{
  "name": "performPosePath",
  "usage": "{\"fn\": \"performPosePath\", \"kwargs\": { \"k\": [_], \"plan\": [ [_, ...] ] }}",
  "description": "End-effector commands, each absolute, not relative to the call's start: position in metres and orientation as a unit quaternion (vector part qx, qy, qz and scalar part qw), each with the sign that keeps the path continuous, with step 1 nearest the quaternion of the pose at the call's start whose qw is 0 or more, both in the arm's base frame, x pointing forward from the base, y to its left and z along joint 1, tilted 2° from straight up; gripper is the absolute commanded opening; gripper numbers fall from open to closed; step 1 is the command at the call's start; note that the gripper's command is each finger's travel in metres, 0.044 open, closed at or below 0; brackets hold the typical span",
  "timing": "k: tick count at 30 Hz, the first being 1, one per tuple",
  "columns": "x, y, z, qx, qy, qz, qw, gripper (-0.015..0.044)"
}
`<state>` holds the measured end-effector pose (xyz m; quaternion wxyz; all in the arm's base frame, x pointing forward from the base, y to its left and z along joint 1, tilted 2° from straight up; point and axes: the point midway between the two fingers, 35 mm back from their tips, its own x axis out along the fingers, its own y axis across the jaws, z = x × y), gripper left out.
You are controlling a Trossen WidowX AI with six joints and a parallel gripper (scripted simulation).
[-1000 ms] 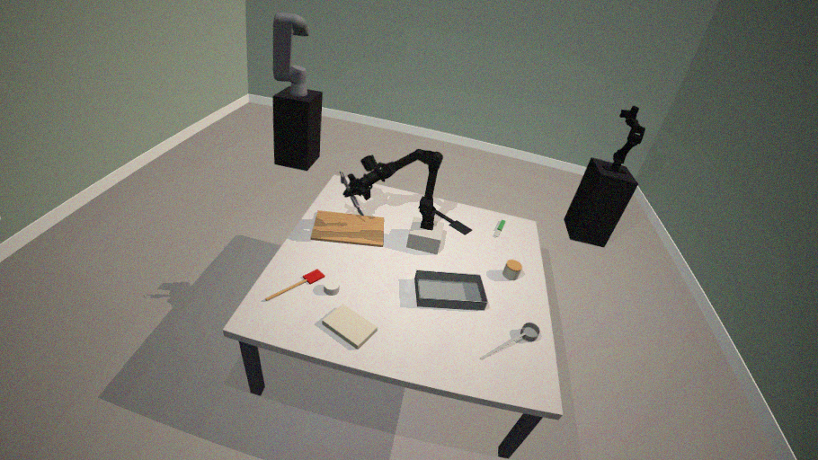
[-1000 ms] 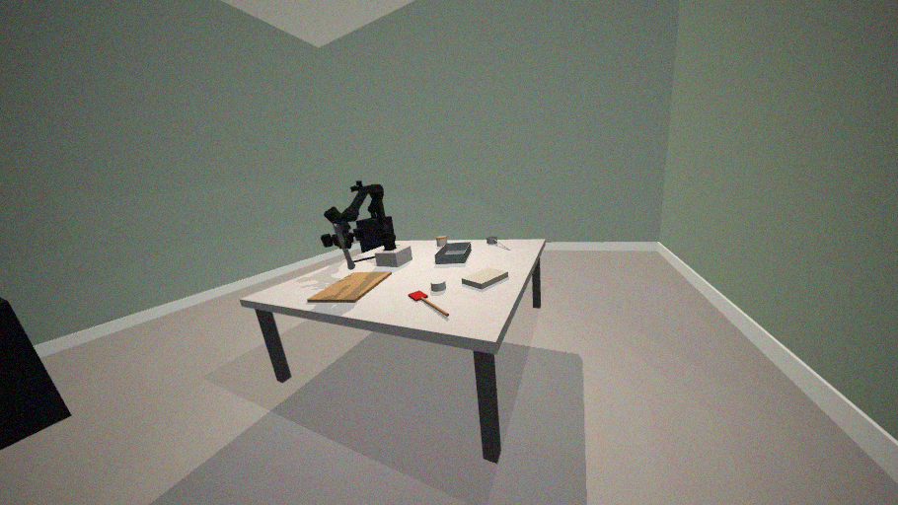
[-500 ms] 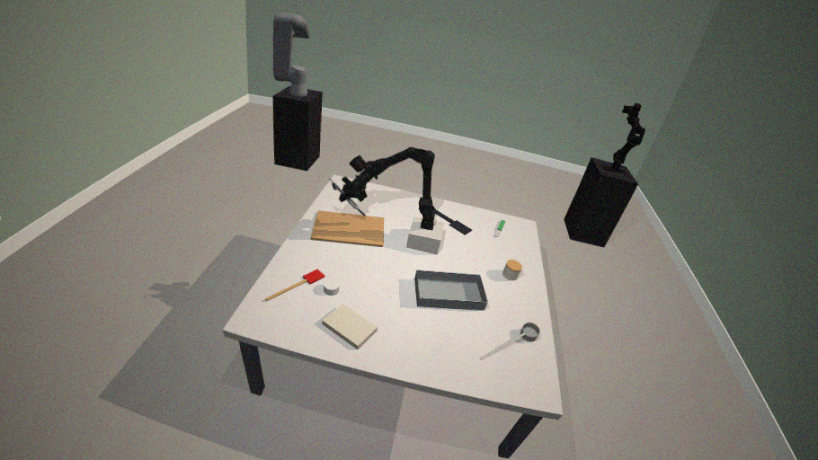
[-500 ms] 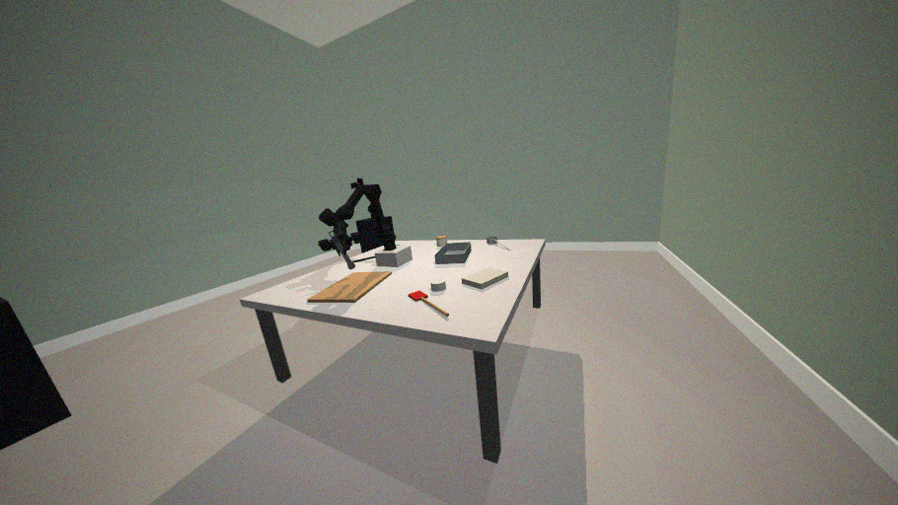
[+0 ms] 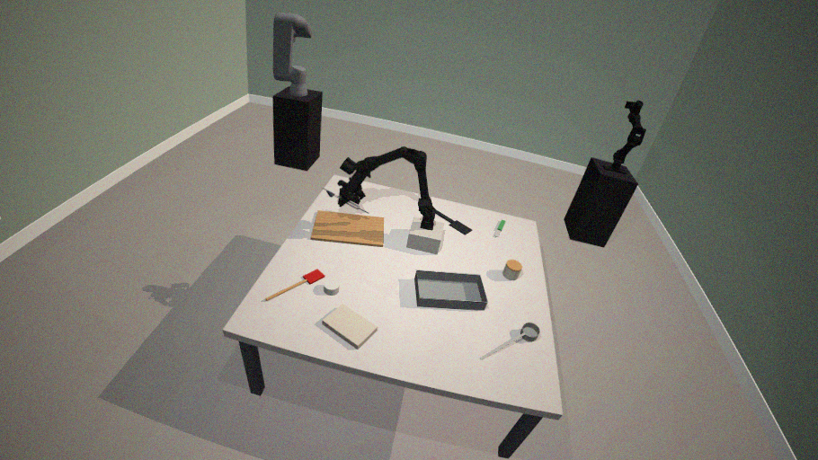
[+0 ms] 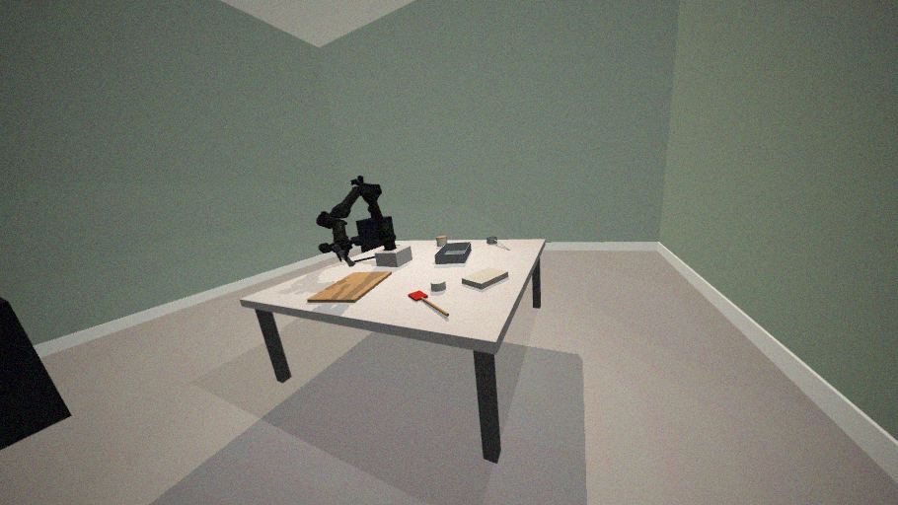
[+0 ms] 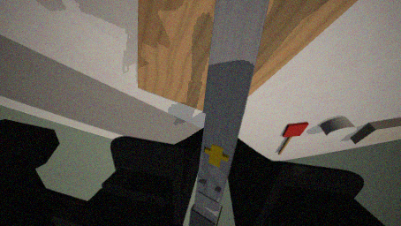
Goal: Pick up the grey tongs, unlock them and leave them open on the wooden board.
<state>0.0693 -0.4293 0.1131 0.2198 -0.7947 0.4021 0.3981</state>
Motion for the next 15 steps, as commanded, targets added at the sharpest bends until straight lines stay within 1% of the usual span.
{"fn": "performPosePath", "kwargs": {
  "k": [1,15],
  "plan": [
    [0.071,-0.432,0.114,-0.784,0.397,0.423,0.221,-0.0150],
    [0.075,-0.426,0.102,-0.725,0.365,0.526,0.252,-0.0150]
  ]
}}
